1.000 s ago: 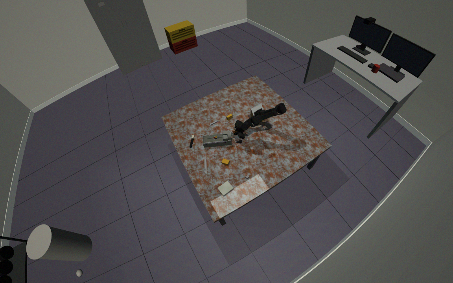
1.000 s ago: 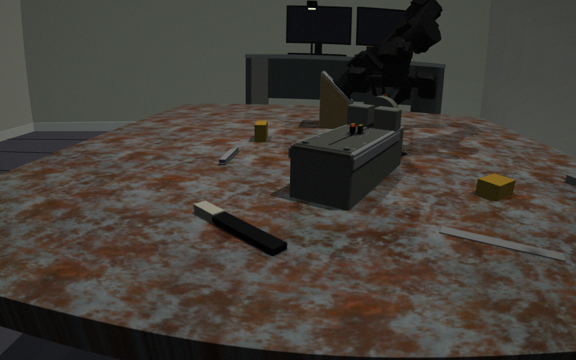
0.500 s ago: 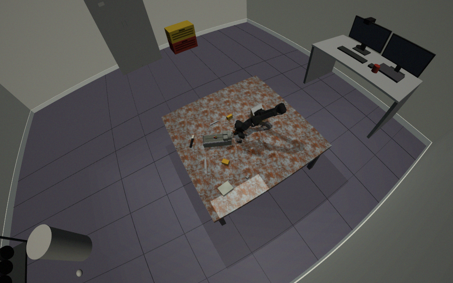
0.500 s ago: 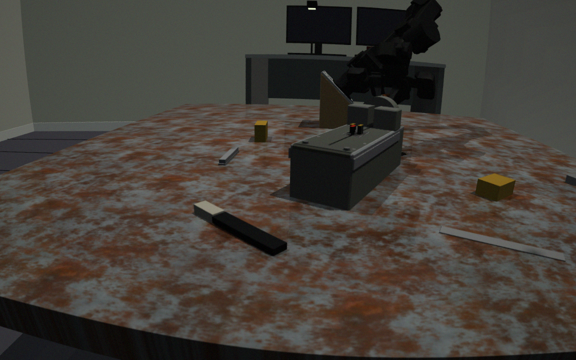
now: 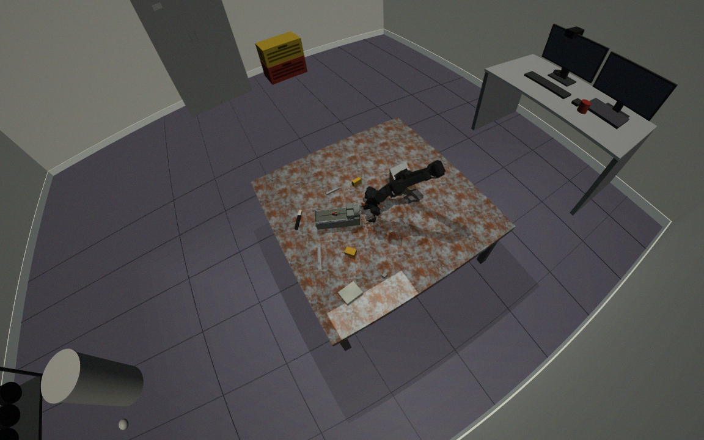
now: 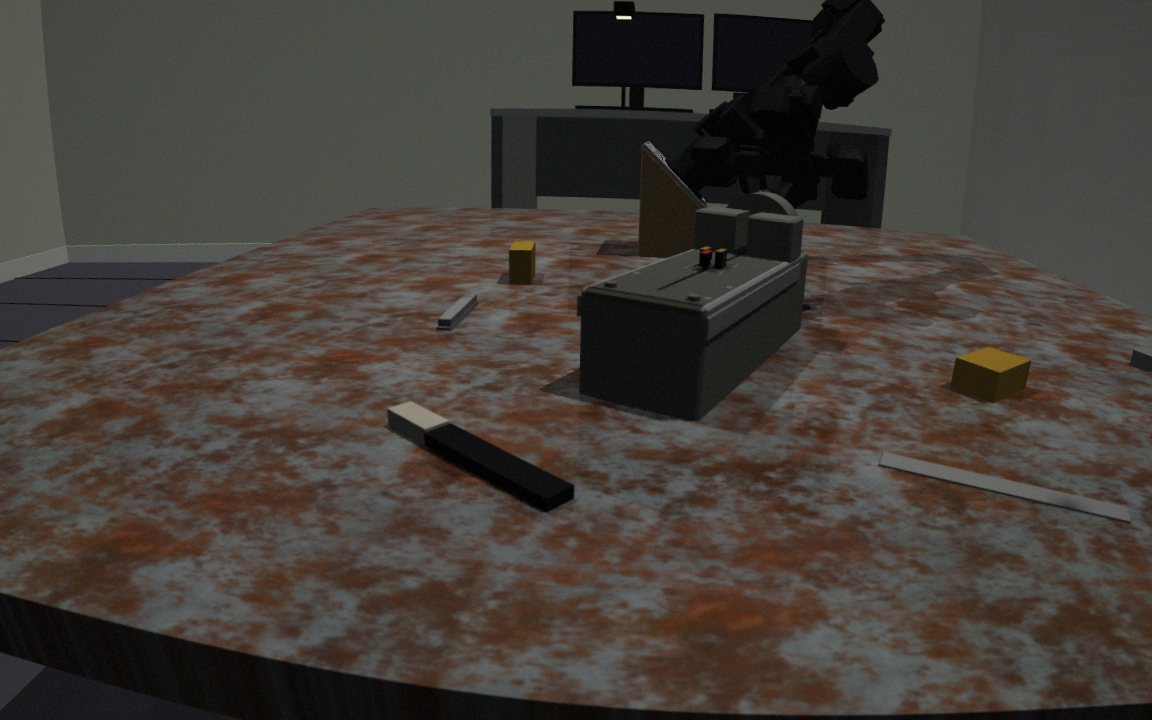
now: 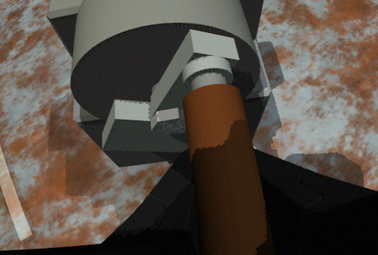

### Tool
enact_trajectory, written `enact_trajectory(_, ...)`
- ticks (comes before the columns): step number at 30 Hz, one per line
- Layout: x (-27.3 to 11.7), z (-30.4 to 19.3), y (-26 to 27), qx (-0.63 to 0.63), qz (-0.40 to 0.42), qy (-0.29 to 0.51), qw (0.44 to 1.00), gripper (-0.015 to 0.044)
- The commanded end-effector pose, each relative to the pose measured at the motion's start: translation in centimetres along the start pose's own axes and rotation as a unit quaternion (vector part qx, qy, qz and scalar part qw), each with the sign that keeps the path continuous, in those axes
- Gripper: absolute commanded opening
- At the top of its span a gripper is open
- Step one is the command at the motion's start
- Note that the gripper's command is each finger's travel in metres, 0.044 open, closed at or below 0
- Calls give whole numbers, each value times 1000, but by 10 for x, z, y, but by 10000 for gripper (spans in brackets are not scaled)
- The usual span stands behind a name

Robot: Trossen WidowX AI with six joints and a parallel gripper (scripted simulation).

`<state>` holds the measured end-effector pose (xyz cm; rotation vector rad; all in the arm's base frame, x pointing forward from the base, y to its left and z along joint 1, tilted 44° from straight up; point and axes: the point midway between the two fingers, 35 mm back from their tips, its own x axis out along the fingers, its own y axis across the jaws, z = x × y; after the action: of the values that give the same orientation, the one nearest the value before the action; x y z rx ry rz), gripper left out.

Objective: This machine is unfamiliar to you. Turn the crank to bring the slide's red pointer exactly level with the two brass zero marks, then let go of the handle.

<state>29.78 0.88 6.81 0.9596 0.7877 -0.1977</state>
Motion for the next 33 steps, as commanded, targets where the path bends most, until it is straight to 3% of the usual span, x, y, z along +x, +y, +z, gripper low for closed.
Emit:
enact_trajectory(1,3,-3,-8,2,-13,3,1000,0)
enact_trajectory(33,22,-22,-17,2,-12,3,1000,0)
